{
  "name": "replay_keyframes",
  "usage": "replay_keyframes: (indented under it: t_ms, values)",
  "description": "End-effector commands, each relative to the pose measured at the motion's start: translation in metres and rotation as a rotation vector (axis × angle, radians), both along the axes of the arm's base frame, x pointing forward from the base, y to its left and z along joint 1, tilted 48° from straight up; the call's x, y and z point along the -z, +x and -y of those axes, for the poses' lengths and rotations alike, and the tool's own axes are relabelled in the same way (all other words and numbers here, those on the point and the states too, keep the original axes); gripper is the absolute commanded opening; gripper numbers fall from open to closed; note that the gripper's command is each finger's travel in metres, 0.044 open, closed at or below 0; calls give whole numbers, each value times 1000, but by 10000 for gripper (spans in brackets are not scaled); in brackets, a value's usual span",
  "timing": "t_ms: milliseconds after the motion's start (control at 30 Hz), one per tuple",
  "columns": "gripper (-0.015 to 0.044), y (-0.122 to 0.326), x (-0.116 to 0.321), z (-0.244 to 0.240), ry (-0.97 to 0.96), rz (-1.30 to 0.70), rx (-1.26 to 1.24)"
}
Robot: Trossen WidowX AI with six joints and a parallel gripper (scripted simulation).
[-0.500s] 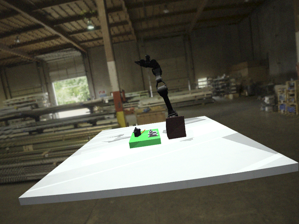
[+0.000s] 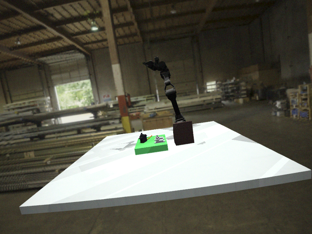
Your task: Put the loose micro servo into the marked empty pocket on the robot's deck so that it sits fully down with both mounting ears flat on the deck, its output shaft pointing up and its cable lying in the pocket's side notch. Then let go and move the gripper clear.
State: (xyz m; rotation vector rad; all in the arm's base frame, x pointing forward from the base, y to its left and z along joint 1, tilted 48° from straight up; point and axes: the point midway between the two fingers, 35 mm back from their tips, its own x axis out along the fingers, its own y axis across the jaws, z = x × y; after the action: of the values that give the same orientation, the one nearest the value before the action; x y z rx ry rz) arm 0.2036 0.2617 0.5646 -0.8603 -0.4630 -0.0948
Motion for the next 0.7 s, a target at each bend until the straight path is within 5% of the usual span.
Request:
replay_keyframes:
  t_ms: [0,667]
  values:
    - [440,-10,-11,10,31,32,-21]
    - [440,-42,-38,35,114,146,-103]
